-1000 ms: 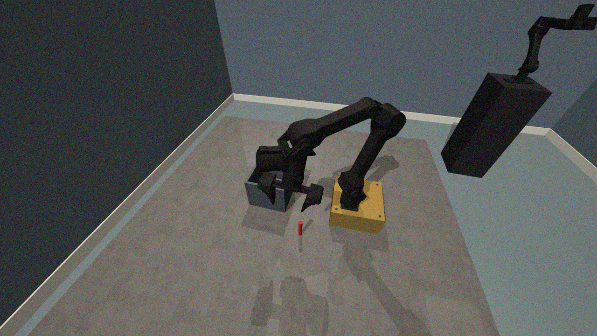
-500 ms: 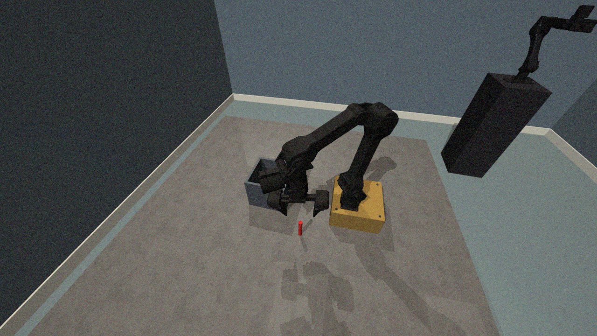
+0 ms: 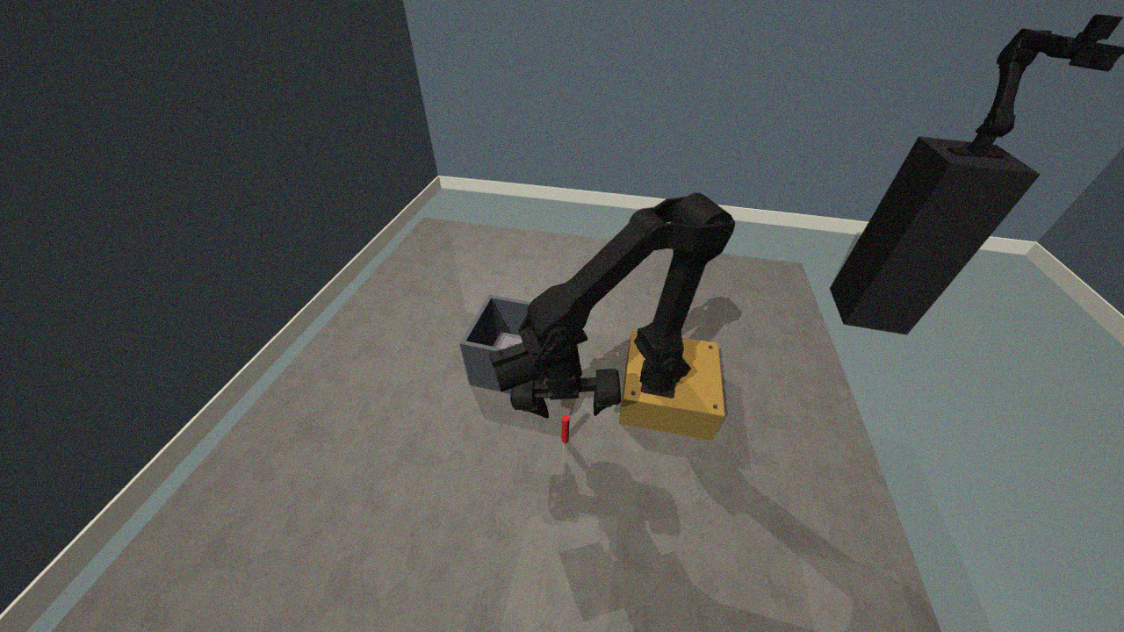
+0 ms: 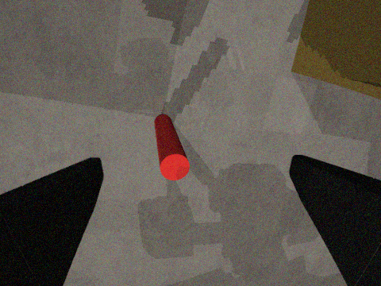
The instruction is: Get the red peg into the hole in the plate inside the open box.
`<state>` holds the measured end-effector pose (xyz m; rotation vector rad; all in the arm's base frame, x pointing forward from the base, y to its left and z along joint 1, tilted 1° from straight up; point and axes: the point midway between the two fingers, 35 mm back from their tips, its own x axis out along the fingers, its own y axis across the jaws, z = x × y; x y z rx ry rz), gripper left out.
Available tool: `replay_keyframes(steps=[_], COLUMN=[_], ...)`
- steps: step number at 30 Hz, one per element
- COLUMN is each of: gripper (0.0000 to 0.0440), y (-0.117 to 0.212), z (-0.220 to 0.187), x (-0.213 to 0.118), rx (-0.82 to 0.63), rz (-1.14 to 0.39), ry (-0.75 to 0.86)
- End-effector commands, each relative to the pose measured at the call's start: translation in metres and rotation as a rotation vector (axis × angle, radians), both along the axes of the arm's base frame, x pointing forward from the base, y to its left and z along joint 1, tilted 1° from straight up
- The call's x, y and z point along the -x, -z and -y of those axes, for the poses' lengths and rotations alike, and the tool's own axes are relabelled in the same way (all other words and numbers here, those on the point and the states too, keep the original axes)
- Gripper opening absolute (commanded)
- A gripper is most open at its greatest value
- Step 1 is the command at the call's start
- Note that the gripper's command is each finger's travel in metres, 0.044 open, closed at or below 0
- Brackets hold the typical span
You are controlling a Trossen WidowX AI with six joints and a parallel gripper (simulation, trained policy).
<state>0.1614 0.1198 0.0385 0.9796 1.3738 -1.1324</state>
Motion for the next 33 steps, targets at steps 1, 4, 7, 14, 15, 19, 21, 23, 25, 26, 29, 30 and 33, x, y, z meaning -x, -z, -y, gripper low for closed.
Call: replay_keyframes(steps=[1, 4, 7, 14, 15, 19, 21, 23, 25, 26, 29, 30, 33], gripper=[0.0423, 0.0416, 0.0408, 0.0348, 0.0323, 0.0222, 0.0171, 0.0119, 0.0067, 0.0043, 0.0000, 0.0000, 0.0002], y=[0.012, 0.021, 0.030, 0.048, 0.050, 0.059, 0.062, 0.065, 0.068, 0.069, 0.071, 0.068, 0.065], z=[0.003, 0.004, 0.005, 0.005, 0.004, 0.000, -0.003, -0.006, -0.009, -0.010, -0.014, -0.015, -0.017], x=[0.001, 0.001, 0.002, 0.001, 0.000, -0.004, -0.006, -0.007, -0.009, -0.009, -0.013, -0.015, -0.019], rx=[0.018, 0.026, 0.033, 0.040, 0.038, 0.029, 0.022, 0.015, 0.008, 0.004, -0.008, -0.014, -0.021], rz=[-0.002, 0.002, 0.006, 0.019, 0.021, 0.027, 0.031, 0.034, 0.037, 0.038, 0.049, 0.057, 0.074], ry=[-0.011, -0.012, -0.008, 0.000, -0.002, -0.011, -0.020, -0.031, -0.042, -0.047, -0.056, -0.055, -0.046])
